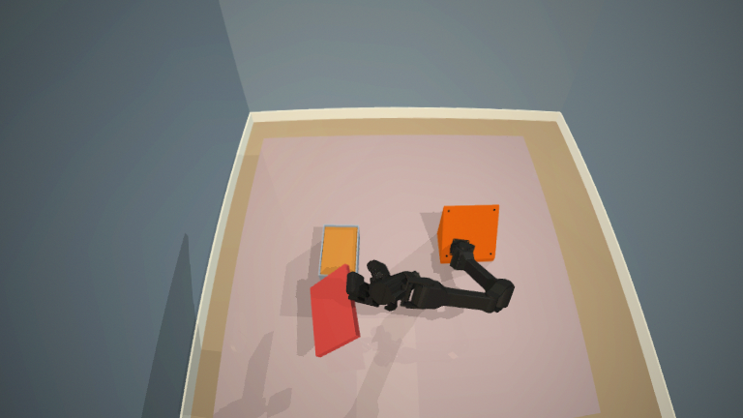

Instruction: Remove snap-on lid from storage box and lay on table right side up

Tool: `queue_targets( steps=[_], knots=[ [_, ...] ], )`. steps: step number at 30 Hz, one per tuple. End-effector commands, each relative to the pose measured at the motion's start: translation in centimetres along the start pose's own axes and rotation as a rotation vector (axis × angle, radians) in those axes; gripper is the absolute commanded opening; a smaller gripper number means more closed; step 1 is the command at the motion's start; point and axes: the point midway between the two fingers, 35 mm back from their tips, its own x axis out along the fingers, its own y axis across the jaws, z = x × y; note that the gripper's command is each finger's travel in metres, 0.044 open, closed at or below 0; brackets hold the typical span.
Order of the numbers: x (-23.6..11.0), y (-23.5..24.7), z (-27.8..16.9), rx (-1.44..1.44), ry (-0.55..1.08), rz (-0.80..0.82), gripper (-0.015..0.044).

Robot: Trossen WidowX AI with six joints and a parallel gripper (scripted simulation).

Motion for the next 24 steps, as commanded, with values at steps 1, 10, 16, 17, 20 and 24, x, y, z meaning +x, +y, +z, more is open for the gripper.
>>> queue_targets(
  steps=[1, 10, 16, 17, 20, 24],
  knots=[
    [-0.2, 0.2, -1.0, 0.0, -0.002, 0.012, 0.0],
    [-0.4, 0.2, -2.6, 0.0, -0.001, 0.013, 0.0],
    [-0.2, -0.1, -2.4, 0.0, -0.001, 0.013, 0.0],
    [-0.1, -0.2, -2.3, 0.0, -0.001, 0.013, 0.0],
    [0.2, -0.5, -2.1, 0.0, -0.001, 0.013, 0.0],
    [0.5, -0.9, -2.0, 0.0, -0.001, 0.013, 0.0]
  ],
)
